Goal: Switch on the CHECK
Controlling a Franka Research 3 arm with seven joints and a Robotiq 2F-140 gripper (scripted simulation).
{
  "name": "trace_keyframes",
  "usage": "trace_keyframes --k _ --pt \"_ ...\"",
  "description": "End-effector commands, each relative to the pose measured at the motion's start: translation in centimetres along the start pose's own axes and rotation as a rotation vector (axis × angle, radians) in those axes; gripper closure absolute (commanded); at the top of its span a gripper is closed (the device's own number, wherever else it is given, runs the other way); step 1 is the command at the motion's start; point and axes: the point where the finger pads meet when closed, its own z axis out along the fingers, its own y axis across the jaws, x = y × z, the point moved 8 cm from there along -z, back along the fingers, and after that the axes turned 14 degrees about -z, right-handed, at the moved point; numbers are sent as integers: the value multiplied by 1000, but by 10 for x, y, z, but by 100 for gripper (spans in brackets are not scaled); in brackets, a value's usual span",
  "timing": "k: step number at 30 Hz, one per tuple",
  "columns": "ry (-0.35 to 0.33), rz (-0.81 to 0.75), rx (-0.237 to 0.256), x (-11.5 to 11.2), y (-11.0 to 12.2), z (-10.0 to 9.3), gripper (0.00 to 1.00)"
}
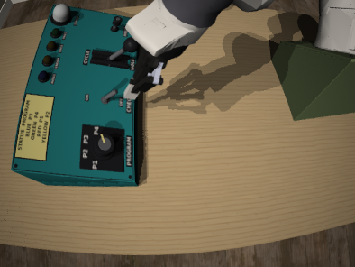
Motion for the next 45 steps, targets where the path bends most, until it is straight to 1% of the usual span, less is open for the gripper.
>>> trace_keyframes --k 1,23,45 --pt "-1 9 2 1 0 1 100" --pt "-1 9 2 10 2 1 100" --pt "-1 9 2 28 7 1 100"
